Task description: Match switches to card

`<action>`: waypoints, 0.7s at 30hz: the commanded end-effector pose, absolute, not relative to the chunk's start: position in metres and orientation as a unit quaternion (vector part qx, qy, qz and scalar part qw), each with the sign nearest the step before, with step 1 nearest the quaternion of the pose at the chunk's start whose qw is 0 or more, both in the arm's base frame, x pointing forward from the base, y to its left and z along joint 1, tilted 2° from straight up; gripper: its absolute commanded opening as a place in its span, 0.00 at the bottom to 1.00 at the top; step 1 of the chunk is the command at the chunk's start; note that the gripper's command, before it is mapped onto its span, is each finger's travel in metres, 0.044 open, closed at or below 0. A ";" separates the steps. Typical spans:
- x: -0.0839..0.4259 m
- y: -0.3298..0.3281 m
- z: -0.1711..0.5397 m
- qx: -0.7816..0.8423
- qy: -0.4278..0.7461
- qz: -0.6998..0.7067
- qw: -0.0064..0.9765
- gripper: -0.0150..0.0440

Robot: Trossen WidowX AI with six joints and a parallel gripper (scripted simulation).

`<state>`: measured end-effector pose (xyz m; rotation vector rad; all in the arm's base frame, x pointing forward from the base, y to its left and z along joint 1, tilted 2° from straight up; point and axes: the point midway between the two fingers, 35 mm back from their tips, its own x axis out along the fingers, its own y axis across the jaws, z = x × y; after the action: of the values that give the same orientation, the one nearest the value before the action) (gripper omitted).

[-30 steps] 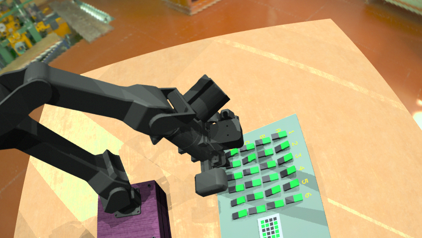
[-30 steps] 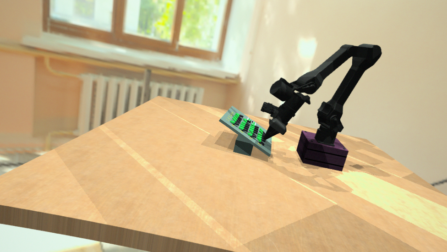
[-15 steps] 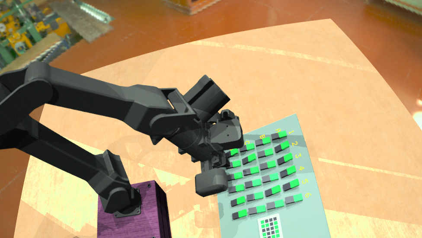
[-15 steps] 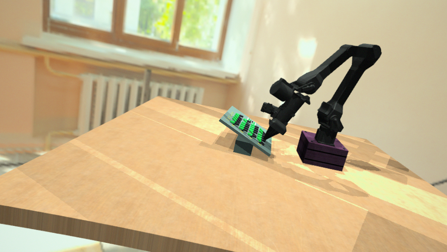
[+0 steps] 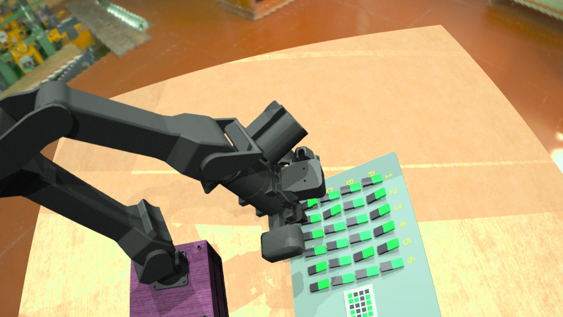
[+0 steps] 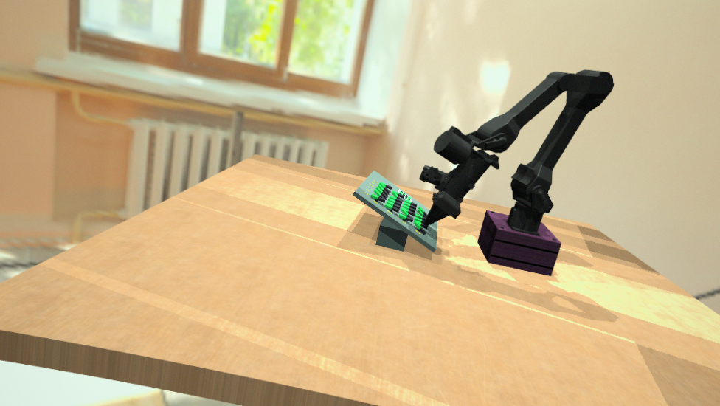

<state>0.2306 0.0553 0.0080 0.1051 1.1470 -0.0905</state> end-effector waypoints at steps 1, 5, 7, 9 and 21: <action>0.231 0.056 0.007 0.050 0.543 -0.040 0.837 0.25; 0.231 0.056 0.007 0.050 0.543 -0.040 0.837 0.25; 0.231 0.056 0.006 0.050 0.543 -0.040 0.837 0.25; 0.231 0.056 0.006 0.050 0.543 -0.040 0.837 0.25; 0.232 0.056 0.005 0.050 0.543 -0.040 0.837 0.25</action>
<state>0.2316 0.0554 0.0054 0.1056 1.1473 -0.0898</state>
